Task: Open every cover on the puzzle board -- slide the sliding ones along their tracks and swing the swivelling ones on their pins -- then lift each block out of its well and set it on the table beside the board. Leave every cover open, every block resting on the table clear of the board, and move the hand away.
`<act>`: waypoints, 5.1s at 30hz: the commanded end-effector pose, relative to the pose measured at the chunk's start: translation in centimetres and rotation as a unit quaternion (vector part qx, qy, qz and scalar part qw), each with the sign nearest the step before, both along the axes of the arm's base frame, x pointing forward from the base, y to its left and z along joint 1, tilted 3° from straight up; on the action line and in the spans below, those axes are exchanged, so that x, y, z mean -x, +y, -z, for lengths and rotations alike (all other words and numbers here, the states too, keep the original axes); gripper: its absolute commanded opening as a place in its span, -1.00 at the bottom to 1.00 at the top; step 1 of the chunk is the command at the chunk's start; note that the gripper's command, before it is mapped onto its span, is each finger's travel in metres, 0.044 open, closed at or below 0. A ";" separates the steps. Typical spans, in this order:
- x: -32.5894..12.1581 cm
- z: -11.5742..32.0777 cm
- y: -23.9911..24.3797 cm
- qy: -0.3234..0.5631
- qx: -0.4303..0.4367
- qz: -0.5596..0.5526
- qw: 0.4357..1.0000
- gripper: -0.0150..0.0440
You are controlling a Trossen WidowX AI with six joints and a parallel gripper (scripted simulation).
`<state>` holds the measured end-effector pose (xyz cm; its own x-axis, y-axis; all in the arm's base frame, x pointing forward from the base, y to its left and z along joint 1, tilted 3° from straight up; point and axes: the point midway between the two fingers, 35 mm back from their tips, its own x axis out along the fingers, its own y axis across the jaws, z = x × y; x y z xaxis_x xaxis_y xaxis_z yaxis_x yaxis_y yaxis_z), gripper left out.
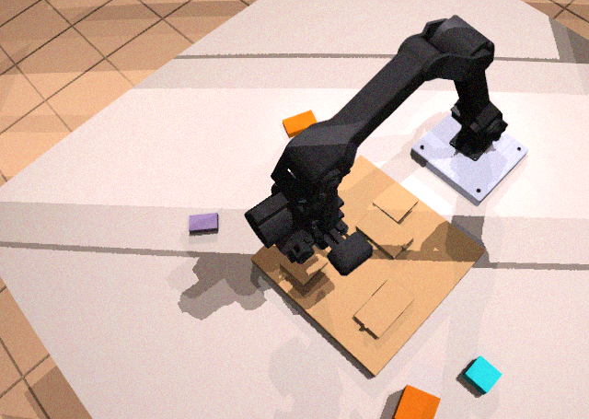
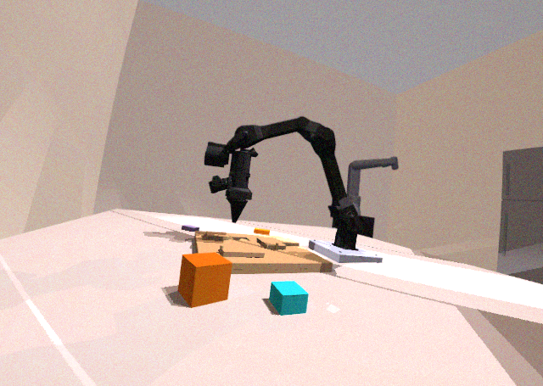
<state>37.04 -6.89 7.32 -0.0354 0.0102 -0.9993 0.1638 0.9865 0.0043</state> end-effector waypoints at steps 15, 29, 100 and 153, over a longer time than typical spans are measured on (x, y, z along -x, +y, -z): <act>8.3 -2.3 5.8 0.001 0.010 0.391 0.920 -0.49; 15.5 -1.6 8.4 0.008 0.019 0.654 0.756 -0.49; 15.5 2.4 8.6 0.008 0.019 0.657 0.754 -0.49; 15.4 4.3 5.6 0.006 0.020 0.657 0.754 -0.49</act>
